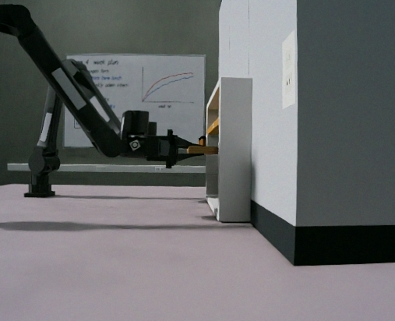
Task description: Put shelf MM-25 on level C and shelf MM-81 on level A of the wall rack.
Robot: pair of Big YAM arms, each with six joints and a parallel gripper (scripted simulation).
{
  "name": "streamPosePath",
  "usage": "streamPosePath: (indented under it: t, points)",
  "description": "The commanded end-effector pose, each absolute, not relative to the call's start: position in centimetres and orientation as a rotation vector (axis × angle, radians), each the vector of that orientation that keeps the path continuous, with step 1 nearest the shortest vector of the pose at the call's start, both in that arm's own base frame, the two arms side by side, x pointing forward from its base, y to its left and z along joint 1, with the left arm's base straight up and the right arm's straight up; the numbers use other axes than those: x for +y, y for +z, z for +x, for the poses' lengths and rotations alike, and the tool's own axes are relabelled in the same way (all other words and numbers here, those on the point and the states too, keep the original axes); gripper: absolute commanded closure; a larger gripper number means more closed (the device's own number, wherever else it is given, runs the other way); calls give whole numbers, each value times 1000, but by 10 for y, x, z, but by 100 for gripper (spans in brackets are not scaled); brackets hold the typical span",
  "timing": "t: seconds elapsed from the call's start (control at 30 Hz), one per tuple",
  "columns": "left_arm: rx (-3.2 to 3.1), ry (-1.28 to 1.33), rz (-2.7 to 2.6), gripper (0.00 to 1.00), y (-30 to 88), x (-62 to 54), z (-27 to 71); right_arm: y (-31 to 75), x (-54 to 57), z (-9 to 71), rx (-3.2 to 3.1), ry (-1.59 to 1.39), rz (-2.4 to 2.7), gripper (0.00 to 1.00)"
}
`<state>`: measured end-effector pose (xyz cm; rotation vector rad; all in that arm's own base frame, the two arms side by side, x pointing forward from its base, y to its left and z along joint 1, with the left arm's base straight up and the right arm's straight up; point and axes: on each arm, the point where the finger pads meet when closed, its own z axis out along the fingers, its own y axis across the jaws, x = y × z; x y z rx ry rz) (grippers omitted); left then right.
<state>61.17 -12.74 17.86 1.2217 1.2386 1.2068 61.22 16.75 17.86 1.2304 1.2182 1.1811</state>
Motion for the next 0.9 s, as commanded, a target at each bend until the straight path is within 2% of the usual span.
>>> streamPosePath:
  t: [0.0,0.87]
  points:
    - [1192,1229,1159,88,212,-131,596,208,171,596,1165,1226,1191,88]
    - [1179,1235,1142,88,179,-131,592,176,171,592,1148,1235,1174,88]
